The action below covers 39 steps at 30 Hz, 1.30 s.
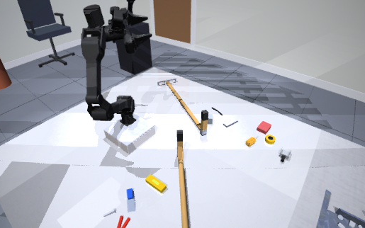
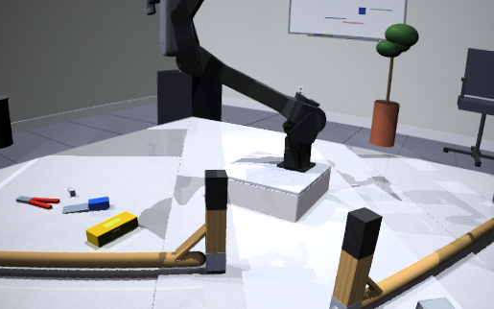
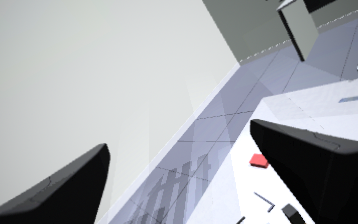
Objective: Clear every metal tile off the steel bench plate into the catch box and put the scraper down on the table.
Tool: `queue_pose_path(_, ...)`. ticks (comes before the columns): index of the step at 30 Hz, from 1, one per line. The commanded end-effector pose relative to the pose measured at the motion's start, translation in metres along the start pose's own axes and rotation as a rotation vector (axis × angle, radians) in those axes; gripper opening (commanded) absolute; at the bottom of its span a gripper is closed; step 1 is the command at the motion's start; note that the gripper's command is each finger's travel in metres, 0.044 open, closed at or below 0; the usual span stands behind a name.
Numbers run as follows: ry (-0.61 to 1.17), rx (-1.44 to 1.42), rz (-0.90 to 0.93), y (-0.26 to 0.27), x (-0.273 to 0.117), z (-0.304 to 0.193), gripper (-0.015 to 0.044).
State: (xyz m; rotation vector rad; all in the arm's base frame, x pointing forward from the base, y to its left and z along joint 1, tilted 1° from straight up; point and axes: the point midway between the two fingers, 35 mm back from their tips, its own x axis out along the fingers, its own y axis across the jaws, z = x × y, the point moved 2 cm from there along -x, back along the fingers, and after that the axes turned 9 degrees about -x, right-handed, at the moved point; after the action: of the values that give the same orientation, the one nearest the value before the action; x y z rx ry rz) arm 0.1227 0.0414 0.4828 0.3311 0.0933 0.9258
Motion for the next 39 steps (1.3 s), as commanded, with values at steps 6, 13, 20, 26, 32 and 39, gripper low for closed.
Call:
queue_pose_path(6,0.001,-0.009,-0.003,0.006,0.002,0.02,0.044)
queue_pose_path(13,0.001,-0.009,-0.003,0.011,0.003,0.034,0.044)
queue_pose_path(20,0.001,-0.009,-0.003,0.016,0.004,0.047,0.044)
queue_pose_path(26,0.001,-0.009,-0.003,0.02,0.006,0.057,0.044)
queue_pose_path(32,0.001,-0.009,-0.003,0.025,0.007,0.067,0.044)
queue_pose_path(39,0.001,-0.009,-0.003,0.031,0.009,0.077,0.044)
